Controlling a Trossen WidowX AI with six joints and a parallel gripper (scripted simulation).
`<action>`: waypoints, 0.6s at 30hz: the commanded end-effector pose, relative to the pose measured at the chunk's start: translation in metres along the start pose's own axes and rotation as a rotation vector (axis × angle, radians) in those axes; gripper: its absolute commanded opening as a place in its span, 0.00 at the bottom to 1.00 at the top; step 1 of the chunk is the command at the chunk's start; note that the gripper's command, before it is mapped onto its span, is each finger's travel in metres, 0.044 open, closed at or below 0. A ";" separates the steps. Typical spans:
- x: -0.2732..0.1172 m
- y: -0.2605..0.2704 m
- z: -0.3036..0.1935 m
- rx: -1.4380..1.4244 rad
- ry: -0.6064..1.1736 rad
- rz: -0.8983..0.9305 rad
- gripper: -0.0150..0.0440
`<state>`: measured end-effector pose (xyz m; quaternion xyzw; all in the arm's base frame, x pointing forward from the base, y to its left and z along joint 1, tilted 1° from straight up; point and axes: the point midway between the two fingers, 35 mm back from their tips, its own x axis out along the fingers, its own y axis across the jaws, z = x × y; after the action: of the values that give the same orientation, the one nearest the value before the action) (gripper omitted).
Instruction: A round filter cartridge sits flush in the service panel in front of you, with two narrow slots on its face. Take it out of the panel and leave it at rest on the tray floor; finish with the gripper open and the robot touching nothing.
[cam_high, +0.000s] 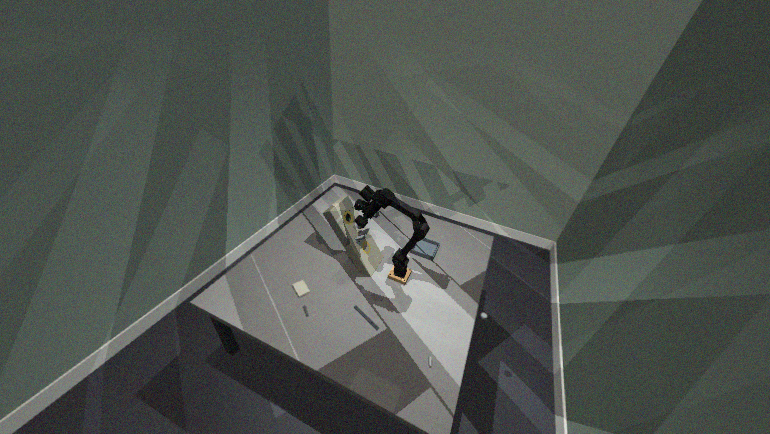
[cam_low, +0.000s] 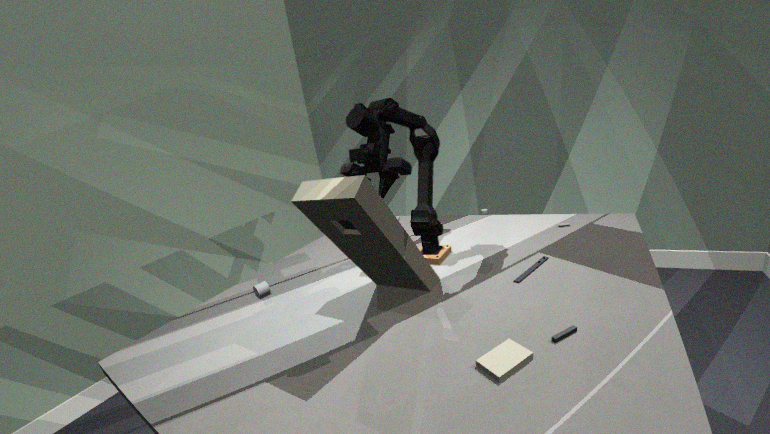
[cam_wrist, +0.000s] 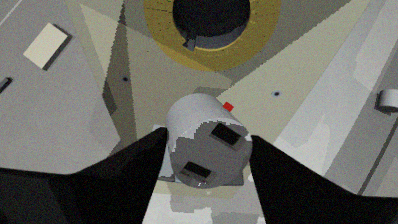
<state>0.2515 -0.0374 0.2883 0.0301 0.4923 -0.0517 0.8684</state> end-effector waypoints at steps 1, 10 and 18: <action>-0.019 0.000 0.004 -0.001 -0.009 0.000 0.25; -0.053 0.000 0.003 -0.001 -0.011 0.000 0.25; -0.063 -0.006 0.003 -0.002 -0.006 -0.002 0.25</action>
<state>0.2223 -0.0362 0.3402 0.0290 0.4894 -0.0539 0.8699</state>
